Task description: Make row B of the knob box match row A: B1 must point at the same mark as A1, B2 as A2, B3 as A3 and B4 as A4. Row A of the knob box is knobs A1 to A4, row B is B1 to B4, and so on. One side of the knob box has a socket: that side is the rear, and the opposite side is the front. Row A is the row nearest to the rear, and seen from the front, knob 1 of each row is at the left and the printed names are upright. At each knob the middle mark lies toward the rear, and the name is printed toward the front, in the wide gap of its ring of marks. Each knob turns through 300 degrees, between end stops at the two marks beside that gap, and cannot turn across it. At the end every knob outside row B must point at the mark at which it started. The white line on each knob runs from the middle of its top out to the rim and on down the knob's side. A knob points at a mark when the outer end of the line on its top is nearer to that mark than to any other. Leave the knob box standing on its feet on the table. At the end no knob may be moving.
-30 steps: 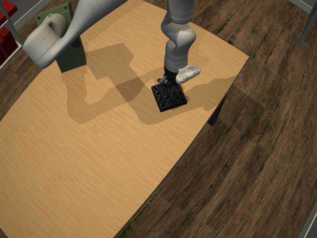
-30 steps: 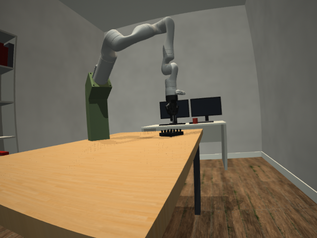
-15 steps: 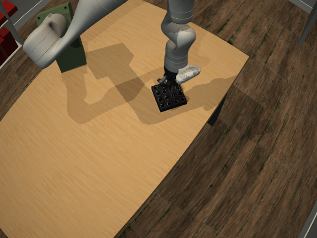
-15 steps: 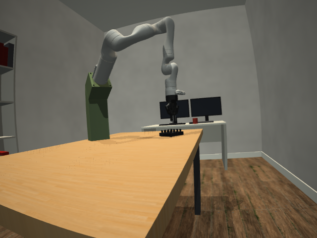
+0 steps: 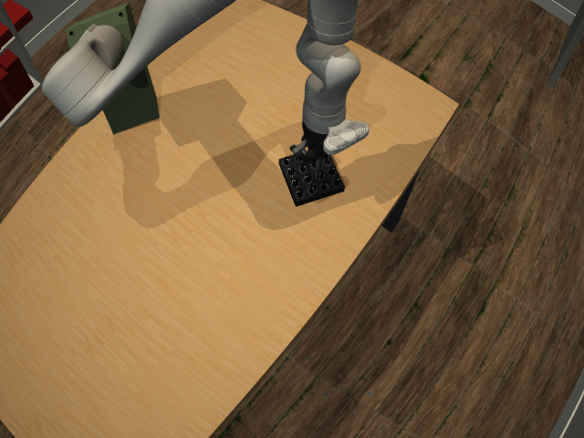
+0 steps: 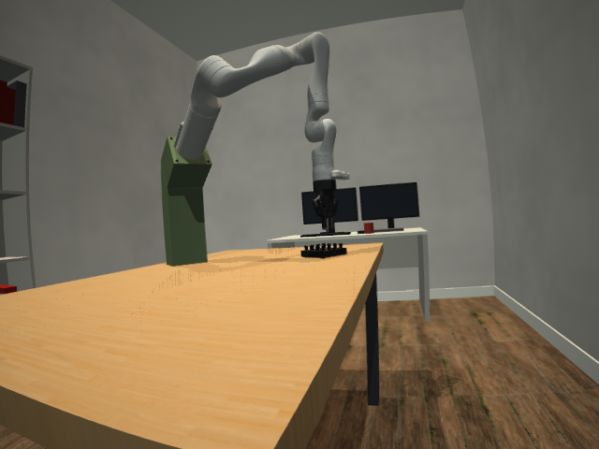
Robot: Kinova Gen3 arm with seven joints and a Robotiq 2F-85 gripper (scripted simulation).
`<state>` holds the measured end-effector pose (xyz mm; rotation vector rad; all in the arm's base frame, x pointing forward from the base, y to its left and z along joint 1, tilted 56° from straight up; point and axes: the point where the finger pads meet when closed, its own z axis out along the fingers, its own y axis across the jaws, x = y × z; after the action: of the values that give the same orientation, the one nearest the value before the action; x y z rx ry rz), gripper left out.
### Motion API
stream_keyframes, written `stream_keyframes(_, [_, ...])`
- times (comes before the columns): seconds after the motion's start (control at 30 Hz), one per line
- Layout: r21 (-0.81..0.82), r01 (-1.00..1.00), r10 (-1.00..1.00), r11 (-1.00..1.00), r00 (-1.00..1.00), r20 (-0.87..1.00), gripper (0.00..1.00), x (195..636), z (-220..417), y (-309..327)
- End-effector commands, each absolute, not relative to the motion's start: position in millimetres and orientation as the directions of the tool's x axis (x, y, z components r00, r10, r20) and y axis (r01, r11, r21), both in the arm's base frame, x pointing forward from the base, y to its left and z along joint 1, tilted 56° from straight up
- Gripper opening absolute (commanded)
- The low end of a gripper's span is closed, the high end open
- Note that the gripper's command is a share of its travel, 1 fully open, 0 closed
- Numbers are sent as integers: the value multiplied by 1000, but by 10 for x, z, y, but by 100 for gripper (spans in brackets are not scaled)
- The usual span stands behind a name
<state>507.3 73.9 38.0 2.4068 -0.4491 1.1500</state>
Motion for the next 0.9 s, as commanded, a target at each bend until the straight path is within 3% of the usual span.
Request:
stream_keyframes(0.0, [242,-460,-100,-854,602,792,19,5077,375,738])
stream_keyframes(0.87, [242,-460,-98,-855,600,794,19,5294,203,593])
